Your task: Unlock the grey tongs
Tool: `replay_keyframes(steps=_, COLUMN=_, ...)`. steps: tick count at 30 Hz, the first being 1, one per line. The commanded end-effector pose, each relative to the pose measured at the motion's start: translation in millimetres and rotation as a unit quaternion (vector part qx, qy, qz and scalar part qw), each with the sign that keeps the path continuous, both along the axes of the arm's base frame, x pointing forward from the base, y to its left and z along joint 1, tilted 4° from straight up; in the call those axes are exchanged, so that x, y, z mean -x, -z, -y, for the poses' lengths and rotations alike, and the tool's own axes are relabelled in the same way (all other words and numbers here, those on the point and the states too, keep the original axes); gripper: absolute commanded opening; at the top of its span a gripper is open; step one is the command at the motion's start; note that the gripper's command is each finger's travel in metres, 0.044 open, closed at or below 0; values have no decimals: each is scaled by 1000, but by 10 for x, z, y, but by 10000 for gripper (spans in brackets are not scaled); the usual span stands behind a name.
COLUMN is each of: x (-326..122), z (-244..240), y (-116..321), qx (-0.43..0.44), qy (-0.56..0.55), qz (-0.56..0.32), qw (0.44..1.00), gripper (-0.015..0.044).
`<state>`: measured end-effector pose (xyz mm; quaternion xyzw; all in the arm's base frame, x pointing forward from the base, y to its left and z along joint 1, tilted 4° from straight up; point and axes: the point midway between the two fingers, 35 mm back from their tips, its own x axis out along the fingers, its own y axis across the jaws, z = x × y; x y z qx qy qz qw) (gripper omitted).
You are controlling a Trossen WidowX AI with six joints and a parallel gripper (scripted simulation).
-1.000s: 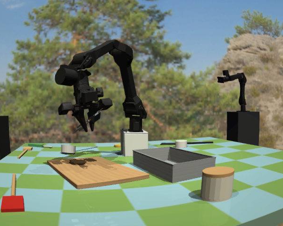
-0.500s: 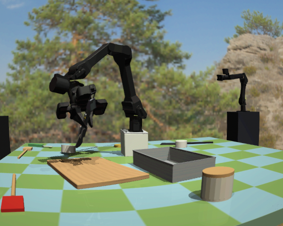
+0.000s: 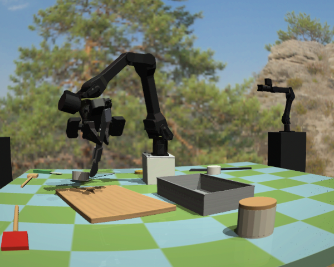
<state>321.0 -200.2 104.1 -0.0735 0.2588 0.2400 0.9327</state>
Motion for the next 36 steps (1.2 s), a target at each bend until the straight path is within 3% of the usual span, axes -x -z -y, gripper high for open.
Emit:
replay_keyframes(steps=1, x=-5, z=-1, y=-30, qx=3, qy=-2, qz=7, qw=1000, gripper=-150)
replay_keyframes(steps=28, x=-9, z=-1, y=-27, qx=3, qy=-2, qz=5, qw=1000, gripper=-150)
replay_keyframes(steps=36, x=-126, z=-29, y=56, qx=29, qy=-2, qz=-87, qw=996, gripper=-150)
